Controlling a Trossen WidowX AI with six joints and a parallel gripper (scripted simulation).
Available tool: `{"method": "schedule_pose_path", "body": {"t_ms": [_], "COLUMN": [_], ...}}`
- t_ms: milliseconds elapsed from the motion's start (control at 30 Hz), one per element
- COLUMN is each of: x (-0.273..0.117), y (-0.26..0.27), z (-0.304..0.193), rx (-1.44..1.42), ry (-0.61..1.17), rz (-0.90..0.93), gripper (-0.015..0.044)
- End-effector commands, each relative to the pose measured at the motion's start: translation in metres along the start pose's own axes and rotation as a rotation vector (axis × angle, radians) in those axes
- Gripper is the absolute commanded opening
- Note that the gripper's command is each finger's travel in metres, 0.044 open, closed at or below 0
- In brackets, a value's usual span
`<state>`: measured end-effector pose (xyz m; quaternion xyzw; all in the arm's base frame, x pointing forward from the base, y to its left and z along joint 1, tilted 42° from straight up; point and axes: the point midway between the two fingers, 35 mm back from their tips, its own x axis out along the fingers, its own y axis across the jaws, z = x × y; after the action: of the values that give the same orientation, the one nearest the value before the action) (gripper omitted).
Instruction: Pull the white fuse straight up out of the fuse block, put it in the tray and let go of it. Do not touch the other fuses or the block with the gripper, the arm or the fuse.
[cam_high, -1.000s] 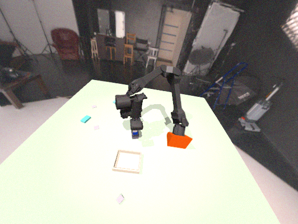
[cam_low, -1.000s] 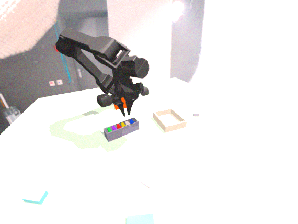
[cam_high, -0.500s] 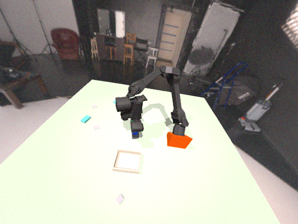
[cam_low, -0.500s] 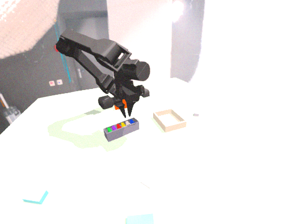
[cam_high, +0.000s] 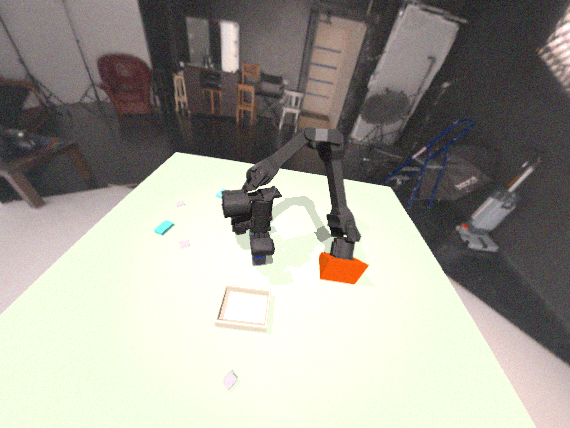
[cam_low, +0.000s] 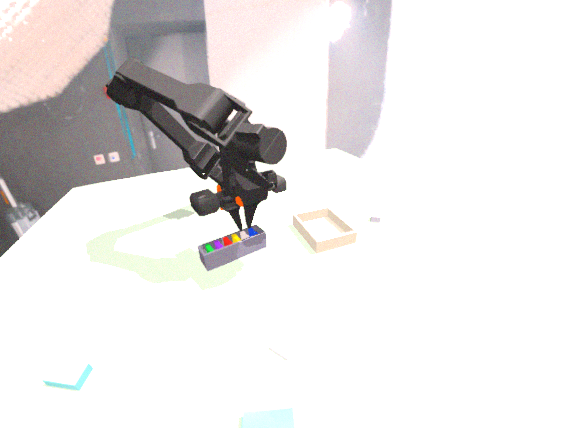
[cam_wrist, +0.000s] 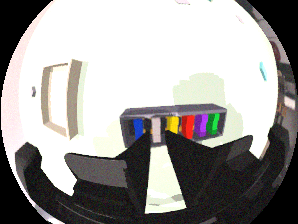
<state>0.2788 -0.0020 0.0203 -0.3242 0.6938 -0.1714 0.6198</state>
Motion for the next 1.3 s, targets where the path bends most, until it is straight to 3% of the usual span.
{"method": "schedule_pose_path", "body": {"t_ms": [0,1267], "x": [0.006,0.02], "y": [0.0,0.0], "z": [-0.002,-0.003], "rx": [-0.003,-0.003], "ry": [0.006,0.006], "rz": [-0.003,-0.004], "gripper": [0.0074,0.0074]}}
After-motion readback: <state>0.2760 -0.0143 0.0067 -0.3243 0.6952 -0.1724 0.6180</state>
